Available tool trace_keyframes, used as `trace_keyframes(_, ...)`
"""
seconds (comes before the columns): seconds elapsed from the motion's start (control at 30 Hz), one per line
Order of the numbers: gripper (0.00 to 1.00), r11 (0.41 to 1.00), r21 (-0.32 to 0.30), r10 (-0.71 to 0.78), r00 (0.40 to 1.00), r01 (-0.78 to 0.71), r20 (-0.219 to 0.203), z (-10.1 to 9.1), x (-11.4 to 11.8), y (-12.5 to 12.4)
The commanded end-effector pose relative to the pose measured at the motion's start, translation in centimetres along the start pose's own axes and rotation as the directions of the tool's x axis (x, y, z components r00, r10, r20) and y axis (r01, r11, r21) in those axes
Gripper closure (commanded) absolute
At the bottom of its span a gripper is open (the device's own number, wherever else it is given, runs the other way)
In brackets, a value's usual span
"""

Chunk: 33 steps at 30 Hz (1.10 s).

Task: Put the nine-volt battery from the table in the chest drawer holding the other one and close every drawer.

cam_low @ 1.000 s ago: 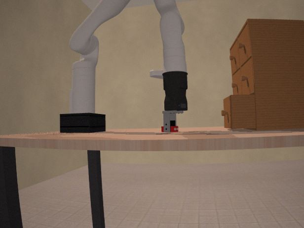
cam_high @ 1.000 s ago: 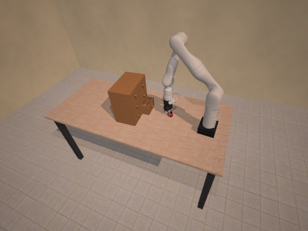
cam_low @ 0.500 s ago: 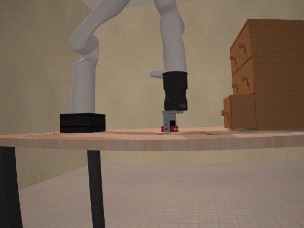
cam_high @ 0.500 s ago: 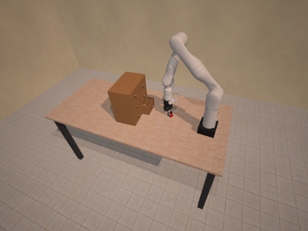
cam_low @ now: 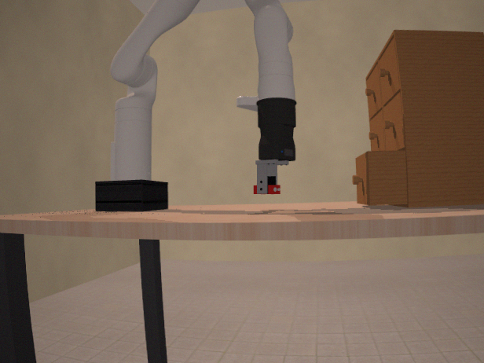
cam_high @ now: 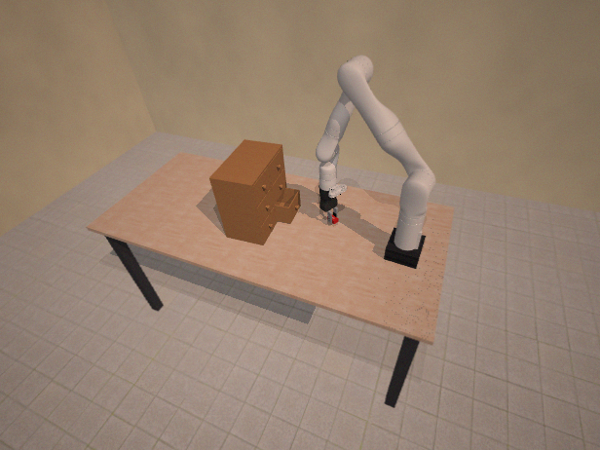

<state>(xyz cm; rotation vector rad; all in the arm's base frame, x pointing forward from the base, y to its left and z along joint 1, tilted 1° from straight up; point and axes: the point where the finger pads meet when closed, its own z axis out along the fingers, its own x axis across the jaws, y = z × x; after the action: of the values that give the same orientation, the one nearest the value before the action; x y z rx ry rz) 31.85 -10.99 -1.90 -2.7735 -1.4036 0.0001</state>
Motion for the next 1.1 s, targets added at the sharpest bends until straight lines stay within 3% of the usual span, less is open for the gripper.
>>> trace_keyframes(0.0,0.49,1.0,-0.02,0.001,1.0,-0.001,-0.006,-1.8,0.2,0.6)
trace_keyframes(0.2,0.49,1.0,-0.02,0.001,1.0,-0.001,-0.006,-5.1,0.1,0.6)
trace_keyframes(0.37,0.49,1.0,-0.02,0.001,1.0,-0.001,-0.006,-6.6,0.1,0.5)
trace_keyframes(1.07,0.49,1.0,-0.02,-0.009,1.0,0.009,-0.006,-6.9,0.1,0.7)
